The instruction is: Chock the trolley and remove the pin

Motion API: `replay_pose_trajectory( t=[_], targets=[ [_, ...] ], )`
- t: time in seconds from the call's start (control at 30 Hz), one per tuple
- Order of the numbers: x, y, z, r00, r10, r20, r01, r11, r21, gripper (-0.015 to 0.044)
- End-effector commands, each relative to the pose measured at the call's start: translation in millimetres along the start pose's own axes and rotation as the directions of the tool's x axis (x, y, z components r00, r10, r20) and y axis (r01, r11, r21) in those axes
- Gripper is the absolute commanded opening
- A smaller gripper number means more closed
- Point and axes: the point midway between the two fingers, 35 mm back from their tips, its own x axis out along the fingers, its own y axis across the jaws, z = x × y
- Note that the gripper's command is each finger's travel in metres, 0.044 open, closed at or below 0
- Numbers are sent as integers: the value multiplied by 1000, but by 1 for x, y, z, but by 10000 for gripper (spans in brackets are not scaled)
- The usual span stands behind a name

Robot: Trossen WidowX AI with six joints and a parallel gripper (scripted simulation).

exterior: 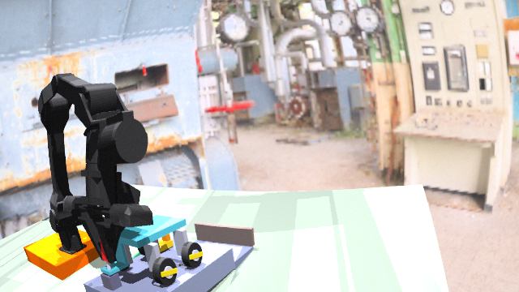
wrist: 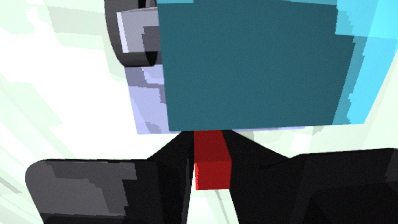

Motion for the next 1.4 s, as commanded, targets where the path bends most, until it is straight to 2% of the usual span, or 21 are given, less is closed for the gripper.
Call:
replay_pose_trajectory(
  t=[0.0, 1.37],
  targets=[
    [-1, 0, 0, 1000, 0, 0, 0, 1000, -1, 0],
    [-31, 1, -3, 1000, 5, 1, -5, 1000, -7, 0]
  ],
)
